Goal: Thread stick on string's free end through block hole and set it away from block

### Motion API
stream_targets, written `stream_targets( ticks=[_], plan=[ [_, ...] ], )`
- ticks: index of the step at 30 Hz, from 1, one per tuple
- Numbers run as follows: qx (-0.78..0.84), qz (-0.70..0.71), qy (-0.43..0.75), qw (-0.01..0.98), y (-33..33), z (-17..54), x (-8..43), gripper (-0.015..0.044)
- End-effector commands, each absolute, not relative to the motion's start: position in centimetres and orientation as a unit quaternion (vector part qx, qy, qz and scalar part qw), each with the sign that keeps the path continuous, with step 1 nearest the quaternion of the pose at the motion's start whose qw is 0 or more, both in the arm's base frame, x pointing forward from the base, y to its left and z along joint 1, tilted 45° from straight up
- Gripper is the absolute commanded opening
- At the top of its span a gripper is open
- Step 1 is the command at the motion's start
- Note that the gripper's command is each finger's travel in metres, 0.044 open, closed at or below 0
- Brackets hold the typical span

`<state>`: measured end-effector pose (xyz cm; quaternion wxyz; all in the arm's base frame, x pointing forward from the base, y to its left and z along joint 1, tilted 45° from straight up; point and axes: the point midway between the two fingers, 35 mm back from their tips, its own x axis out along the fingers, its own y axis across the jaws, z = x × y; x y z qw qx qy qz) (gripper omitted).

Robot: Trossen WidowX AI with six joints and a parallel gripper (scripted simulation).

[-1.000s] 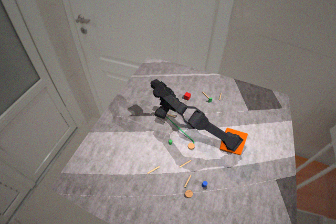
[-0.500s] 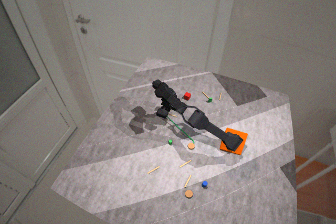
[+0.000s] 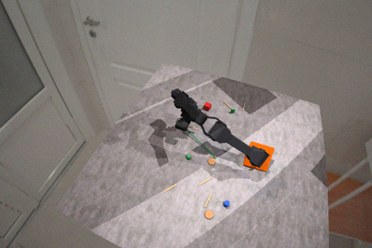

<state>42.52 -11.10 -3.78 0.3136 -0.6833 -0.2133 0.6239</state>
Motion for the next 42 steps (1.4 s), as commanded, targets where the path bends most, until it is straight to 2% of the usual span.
stream_targets(
  ticks=[1,42],
  plan=[
    [-0.684,0.623,-0.215,0.313,-11.1,-4.3,42.3,0.0],
    [-0.683,0.624,-0.215,0.313,-10.8,-6.5,39.2,0.0]
  ],
)
